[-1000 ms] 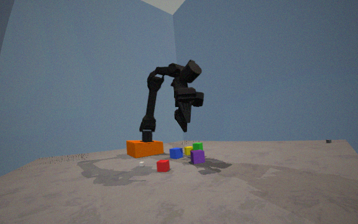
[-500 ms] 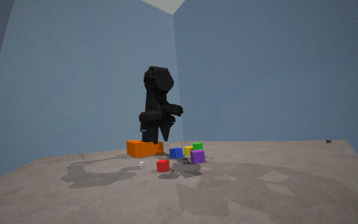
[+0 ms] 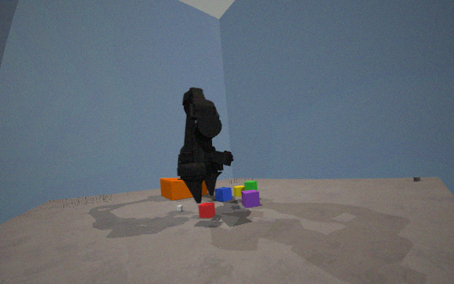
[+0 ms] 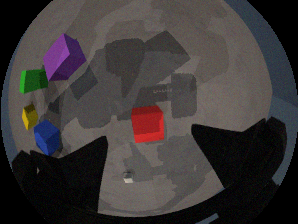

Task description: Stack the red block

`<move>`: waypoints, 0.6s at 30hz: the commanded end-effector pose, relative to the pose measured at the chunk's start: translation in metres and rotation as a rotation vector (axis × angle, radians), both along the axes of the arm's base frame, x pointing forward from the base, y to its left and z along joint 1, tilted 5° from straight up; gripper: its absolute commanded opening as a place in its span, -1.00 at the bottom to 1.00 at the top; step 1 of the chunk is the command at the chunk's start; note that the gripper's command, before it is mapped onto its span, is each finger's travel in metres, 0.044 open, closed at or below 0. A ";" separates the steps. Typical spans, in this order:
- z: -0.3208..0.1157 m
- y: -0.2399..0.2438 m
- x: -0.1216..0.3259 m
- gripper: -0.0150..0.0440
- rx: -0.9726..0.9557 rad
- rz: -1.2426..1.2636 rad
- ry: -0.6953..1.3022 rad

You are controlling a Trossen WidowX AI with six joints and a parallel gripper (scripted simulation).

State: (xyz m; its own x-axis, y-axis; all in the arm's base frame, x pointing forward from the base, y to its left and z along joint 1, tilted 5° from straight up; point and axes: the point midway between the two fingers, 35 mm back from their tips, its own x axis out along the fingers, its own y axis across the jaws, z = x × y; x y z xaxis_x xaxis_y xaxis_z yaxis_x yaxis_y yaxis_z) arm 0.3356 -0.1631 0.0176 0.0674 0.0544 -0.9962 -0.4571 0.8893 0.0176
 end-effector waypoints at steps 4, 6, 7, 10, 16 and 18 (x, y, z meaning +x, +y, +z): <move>-0.009 0.001 0.002 1.00 0.004 -0.005 -0.005; -0.012 0.001 0.002 1.00 0.004 -0.005 -0.005; -0.014 0.001 0.002 1.00 0.004 -0.005 -0.005; -0.019 0.001 0.003 1.00 0.004 -0.005 -0.005; -0.028 0.002 0.003 1.00 0.004 -0.005 -0.005; -0.032 0.002 0.003 1.00 0.004 -0.005 -0.005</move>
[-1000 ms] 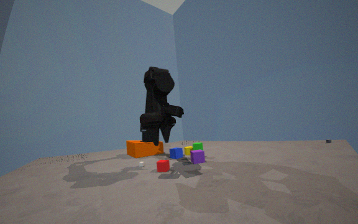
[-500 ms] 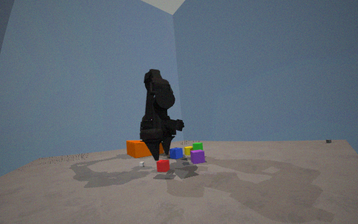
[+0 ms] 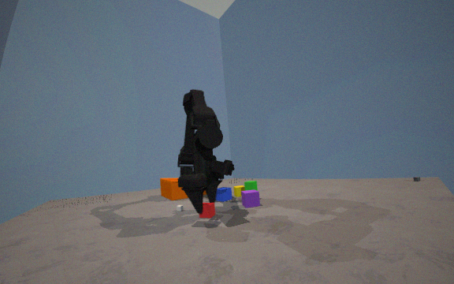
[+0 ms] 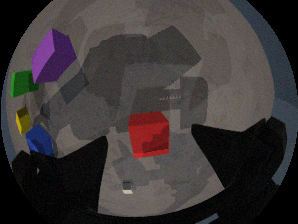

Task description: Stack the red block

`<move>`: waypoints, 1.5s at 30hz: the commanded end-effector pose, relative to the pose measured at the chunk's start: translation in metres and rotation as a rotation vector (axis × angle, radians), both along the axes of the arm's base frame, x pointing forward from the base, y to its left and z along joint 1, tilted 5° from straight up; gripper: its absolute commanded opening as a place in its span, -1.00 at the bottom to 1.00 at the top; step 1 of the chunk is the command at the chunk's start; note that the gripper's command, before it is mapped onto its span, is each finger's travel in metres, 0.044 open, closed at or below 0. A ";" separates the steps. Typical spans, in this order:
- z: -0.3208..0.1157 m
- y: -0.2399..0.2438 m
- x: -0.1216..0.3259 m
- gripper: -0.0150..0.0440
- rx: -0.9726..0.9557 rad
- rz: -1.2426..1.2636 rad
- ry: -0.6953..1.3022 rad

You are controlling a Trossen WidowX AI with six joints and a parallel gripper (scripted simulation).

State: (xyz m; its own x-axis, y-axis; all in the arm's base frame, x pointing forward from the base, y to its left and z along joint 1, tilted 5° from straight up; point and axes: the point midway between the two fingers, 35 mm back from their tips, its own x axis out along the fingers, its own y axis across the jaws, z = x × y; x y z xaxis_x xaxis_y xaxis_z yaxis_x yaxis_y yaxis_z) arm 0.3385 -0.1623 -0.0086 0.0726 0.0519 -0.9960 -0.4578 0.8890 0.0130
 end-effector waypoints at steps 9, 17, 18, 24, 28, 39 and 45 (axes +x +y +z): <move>-0.016 0.002 0.000 1.00 0.007 -0.006 0.001; -0.016 0.002 0.000 1.00 0.007 -0.006 0.001; -0.016 0.002 0.000 1.00 0.007 -0.006 0.001; -0.016 0.002 0.000 0.64 0.007 -0.006 0.001; -0.016 0.002 0.000 0.29 0.007 -0.006 0.001; -0.014 0.002 0.000 -0.23 0.007 -0.006 0.001; 0.012 0.000 -0.002 -0.49 0.007 -0.006 0.001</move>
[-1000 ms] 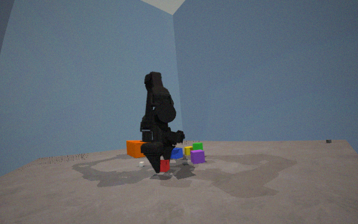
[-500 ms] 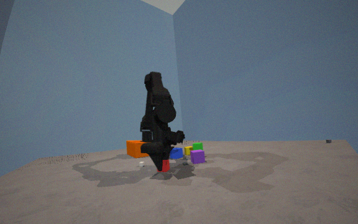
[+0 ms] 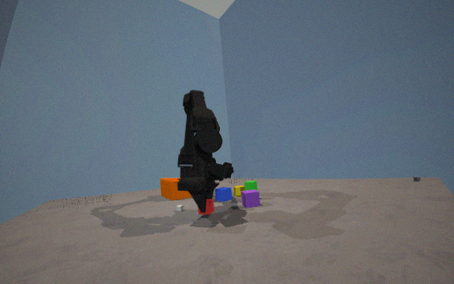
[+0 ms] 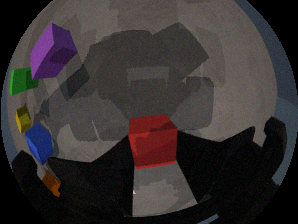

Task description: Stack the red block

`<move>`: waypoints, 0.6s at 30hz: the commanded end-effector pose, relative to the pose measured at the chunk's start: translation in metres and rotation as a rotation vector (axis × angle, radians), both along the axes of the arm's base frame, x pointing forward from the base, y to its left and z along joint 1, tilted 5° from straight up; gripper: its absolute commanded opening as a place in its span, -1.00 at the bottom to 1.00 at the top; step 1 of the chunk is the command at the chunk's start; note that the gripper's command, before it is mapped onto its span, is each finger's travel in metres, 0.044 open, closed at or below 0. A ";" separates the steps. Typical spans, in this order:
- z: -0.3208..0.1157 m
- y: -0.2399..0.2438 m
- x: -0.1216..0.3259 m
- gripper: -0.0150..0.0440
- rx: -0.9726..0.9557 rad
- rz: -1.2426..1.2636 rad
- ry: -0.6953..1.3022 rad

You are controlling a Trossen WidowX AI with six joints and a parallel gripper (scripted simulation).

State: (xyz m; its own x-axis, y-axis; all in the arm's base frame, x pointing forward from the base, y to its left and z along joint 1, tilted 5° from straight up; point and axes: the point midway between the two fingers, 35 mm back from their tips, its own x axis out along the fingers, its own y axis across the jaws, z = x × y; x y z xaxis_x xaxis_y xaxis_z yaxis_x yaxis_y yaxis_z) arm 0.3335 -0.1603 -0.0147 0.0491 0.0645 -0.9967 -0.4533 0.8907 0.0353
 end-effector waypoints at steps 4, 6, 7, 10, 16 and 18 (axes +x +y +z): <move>0.040 -0.004 0.001 -0.49 -0.006 -0.002 -0.023; 0.050 -0.004 0.001 -0.49 -0.006 -0.002 -0.023; 0.055 -0.005 0.000 -0.49 -0.006 -0.002 -0.023; 0.071 -0.006 -0.001 -0.49 -0.007 -0.002 -0.023; 0.102 -0.007 -0.003 -0.49 -0.007 -0.002 -0.023; 0.109 -0.008 -0.004 -0.49 -0.007 -0.002 -0.023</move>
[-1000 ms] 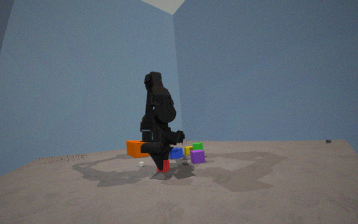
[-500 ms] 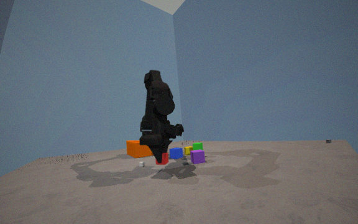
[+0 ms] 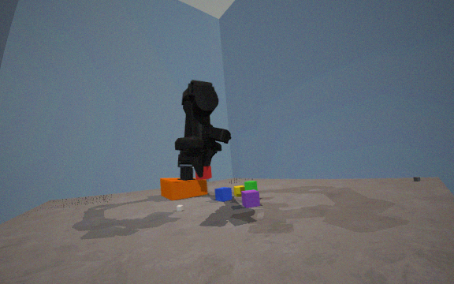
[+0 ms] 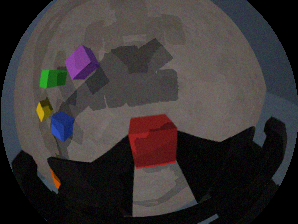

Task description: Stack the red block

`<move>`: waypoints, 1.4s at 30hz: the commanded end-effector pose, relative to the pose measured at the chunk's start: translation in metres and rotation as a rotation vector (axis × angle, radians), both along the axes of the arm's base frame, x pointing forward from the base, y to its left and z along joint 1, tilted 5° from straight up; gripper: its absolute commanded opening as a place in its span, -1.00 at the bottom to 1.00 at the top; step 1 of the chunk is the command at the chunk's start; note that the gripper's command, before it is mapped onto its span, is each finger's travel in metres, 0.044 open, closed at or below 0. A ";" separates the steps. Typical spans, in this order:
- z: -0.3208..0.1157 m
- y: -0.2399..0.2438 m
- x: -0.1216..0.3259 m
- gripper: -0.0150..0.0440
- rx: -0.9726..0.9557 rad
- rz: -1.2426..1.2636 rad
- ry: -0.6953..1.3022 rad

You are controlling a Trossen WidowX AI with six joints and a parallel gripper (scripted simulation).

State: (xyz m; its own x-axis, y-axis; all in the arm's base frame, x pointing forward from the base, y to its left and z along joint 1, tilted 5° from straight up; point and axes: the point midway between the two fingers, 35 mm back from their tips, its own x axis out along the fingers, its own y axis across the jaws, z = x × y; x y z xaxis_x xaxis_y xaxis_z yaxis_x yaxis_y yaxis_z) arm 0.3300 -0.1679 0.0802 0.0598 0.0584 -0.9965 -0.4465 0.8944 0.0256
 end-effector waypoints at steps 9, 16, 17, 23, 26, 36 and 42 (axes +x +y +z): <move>0.015 0.003 0.001 -0.49 -0.001 0.006 -0.013; 0.018 0.045 0.013 -0.49 0.000 0.006 -0.012; 0.019 0.051 0.014 -0.49 0.001 0.006 -0.012; 0.021 0.087 0.020 -0.49 0.003 0.006 -0.013; 0.023 0.105 0.021 -0.49 0.004 0.006 -0.013; 0.026 0.166 0.015 -0.49 0.010 0.006 -0.014; 0.028 0.201 0.007 -0.49 0.014 0.006 -0.014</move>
